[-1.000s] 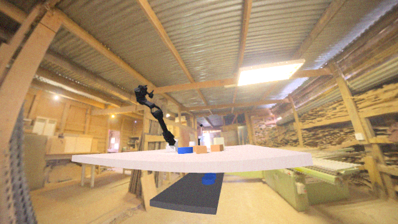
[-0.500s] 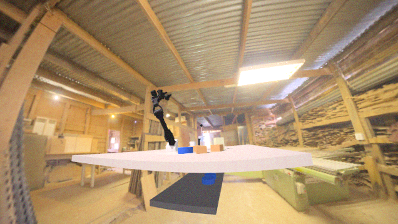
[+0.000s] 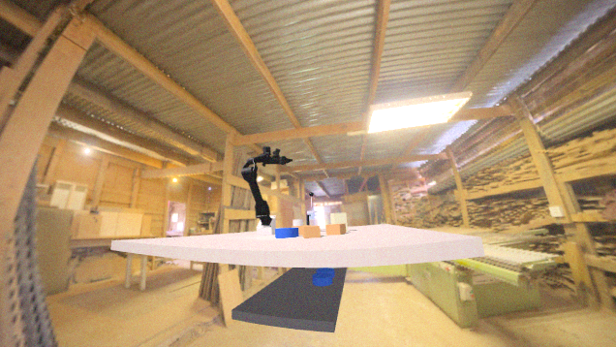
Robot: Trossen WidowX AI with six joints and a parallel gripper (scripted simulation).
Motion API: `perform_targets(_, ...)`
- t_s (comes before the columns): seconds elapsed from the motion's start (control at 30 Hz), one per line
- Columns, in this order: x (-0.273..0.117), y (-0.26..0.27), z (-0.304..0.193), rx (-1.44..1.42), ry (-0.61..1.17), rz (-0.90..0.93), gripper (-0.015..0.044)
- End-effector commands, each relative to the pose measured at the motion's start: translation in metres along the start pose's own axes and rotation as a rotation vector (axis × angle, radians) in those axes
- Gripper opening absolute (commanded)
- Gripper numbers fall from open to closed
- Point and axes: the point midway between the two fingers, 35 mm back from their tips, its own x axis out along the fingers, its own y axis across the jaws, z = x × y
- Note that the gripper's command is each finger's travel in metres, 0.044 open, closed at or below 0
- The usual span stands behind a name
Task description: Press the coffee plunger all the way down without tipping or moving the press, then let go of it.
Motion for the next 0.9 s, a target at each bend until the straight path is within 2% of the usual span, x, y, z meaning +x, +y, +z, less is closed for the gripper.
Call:
perform_targets(0.0,0.043,-0.039,-0.048,-0.118,0.162,-0.105,0.044)
perform_targets(0.17,0.075,-0.092,-0.106,-0.224,0.375,-0.213,0.044)
perform_targets(0.33,0.086,-0.134,-0.149,-0.285,0.547,-0.28,0.044)
perform_targets(0.47,0.085,-0.139,-0.158,-0.287,0.553,-0.285,0.044)
perform_targets(0.7,0.079,-0.157,-0.205,-0.285,0.551,-0.294,0.044)
perform_targets(0.87,0.079,-0.158,-0.206,-0.285,0.551,-0.295,0.044)
